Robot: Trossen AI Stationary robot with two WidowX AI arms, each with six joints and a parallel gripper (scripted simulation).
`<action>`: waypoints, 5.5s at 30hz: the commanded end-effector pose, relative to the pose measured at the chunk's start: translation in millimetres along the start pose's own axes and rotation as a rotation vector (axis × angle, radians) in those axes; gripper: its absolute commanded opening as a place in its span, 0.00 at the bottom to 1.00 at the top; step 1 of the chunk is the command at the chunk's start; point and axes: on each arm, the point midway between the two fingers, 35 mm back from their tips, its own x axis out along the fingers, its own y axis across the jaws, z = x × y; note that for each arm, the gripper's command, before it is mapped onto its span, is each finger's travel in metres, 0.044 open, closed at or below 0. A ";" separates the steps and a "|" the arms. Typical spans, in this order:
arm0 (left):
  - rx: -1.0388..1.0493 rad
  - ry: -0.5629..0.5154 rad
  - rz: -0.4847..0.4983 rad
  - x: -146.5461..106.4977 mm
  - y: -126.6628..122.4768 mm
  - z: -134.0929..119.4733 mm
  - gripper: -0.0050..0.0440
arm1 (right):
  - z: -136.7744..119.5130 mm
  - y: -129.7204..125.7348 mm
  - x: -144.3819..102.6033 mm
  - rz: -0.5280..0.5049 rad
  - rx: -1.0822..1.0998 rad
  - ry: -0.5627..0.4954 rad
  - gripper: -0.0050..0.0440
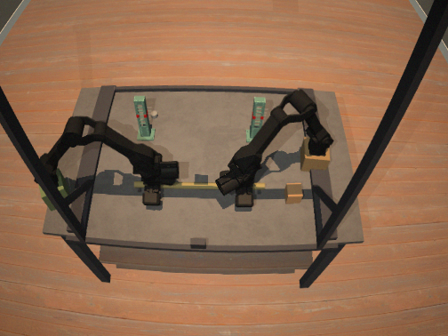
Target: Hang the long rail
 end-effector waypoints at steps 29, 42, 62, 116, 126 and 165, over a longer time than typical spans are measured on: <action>-0.009 -0.030 0.000 -25.3 7.9 5.6 0.00 | 3.5 -3.1 -22.5 0.017 0.006 -0.021 0.00; -0.009 -0.030 0.000 -55.6 17.7 4.8 0.00 | 2.9 -10.8 -53.5 0.018 0.006 -0.021 0.00; -0.009 -0.030 0.000 -70.7 22.5 4.5 0.00 | 2.7 -14.5 -69.0 0.018 0.006 -0.021 0.00; 0.014 -0.032 -0.628 -66.2 42.4 4.6 0.00 | 2.7 -30.8 -64.3 0.647 0.005 -0.025 0.00; 0.014 -0.032 -0.628 -65.9 42.4 4.7 0.00 | 2.7 -30.7 -63.9 0.647 0.005 -0.025 0.00; 0.008 -0.039 -0.653 -1.6 25.3 7.7 0.00 | 2.0 -15.5 -1.2 0.671 -0.002 -0.018 0.00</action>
